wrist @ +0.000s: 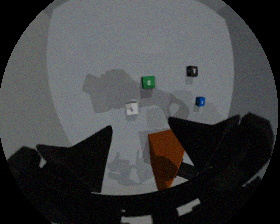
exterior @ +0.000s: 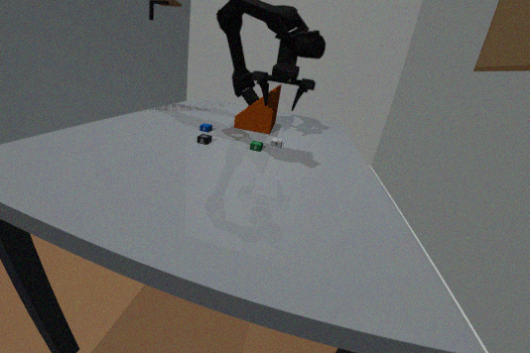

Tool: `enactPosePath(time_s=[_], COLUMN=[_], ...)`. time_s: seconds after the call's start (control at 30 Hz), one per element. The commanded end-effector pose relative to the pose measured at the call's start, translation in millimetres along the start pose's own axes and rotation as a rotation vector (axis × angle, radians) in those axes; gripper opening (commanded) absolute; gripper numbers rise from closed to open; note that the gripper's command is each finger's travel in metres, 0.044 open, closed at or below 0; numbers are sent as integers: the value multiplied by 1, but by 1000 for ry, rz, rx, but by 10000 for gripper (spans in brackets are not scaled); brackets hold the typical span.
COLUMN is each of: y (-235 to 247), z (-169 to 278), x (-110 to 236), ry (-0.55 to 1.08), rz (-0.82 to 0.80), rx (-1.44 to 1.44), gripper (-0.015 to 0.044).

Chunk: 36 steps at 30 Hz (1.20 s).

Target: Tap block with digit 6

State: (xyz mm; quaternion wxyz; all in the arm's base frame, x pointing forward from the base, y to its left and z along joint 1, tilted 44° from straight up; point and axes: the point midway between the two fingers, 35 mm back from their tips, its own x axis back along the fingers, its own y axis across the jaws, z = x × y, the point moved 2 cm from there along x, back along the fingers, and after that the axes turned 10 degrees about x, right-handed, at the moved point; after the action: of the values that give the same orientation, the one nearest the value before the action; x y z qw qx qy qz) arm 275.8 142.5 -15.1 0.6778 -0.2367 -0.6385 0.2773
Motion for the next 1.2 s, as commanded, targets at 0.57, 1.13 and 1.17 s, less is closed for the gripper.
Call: enactPosePath(time_s=[0.57,1.13,1.17], y=[-107,-223,-223], z=[-48,-57,-57], x=[6,0,0], ry=[-9,-1,-1], rz=[-24,8,8], rx=[1,-7,-7], gripper=[400,400,400])
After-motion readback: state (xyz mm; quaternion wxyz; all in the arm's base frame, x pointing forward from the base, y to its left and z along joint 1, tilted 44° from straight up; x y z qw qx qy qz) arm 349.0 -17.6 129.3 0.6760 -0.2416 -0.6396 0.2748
